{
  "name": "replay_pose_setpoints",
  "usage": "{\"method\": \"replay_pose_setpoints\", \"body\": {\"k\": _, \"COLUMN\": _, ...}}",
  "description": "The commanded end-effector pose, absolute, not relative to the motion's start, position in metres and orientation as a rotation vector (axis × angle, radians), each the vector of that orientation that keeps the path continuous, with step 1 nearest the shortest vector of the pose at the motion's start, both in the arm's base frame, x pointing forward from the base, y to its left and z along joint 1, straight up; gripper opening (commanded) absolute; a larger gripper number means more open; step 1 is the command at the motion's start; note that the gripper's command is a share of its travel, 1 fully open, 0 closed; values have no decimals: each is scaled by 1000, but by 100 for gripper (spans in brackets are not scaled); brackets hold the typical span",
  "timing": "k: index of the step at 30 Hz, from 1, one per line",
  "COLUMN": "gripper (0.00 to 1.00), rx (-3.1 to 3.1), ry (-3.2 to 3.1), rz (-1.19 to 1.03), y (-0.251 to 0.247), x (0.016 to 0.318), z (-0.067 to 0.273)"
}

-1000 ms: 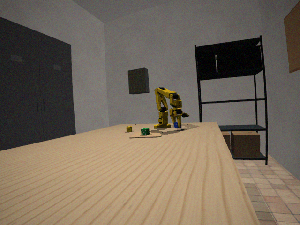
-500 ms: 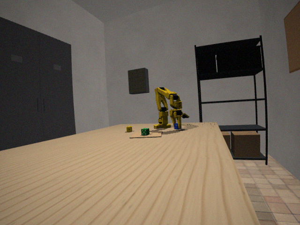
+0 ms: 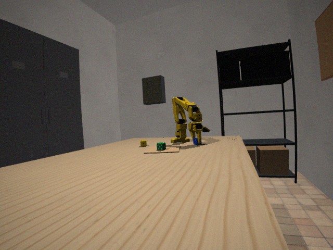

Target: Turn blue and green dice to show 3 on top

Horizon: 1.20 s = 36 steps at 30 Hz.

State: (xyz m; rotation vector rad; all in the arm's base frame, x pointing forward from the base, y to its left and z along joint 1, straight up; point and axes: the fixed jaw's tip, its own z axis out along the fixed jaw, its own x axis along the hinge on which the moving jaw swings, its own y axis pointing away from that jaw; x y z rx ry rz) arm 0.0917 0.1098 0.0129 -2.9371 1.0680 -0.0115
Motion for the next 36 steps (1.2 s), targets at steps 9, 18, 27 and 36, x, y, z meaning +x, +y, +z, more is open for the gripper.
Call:
{"method": "replay_pose_setpoints", "body": {"k": 9, "gripper": 0, "rx": -2922, "ry": 1041, "rz": -22, "y": 114, "x": 93, "z": 12}}
{"method": "replay_pose_setpoints", "body": {"k": 18, "gripper": 0, "rx": -2922, "ry": 1041, "rz": -22, "y": 114, "x": 93, "z": 11}}
{"method": "replay_pose_setpoints", "body": {"k": 27, "gripper": 0, "rx": -2922, "ry": 1041, "rz": -22, "y": 114, "x": 93, "z": 11}}
{"method": "replay_pose_setpoints", "body": {"k": 36, "gripper": 15, "rx": -2922, "ry": 1041, "rz": -22, "y": 114, "x": 93, "z": 11}}
